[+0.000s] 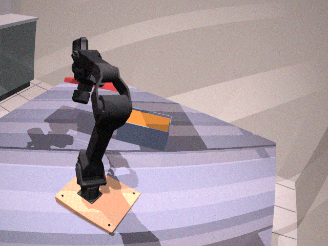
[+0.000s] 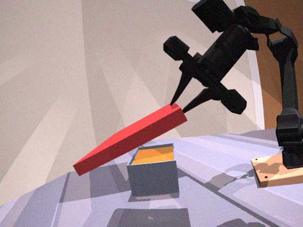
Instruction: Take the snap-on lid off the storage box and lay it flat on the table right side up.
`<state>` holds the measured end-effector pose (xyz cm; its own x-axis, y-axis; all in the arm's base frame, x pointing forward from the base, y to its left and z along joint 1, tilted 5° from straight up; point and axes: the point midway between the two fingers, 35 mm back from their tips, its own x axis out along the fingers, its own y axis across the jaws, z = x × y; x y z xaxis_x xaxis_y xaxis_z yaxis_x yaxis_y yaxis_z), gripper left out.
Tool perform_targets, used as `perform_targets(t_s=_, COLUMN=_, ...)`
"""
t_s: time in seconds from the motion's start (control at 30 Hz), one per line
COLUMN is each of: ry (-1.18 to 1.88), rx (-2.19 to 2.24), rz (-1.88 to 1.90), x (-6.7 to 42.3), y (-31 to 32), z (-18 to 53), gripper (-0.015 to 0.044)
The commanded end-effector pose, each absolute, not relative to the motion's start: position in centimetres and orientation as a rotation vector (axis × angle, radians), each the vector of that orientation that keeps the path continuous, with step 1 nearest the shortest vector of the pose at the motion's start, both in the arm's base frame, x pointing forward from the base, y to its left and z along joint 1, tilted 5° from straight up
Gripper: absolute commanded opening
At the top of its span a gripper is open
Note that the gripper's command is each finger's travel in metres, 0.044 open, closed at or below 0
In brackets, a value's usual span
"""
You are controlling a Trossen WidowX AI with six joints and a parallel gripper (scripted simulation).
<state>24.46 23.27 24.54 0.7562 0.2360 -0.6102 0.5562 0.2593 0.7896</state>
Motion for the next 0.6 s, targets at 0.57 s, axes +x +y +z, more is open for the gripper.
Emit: perform_targets(t_s=0.57, ry=0.723, rx=1.338, rz=-0.24, x=22.9, y=27.2, z=24.8, gripper=0.0)
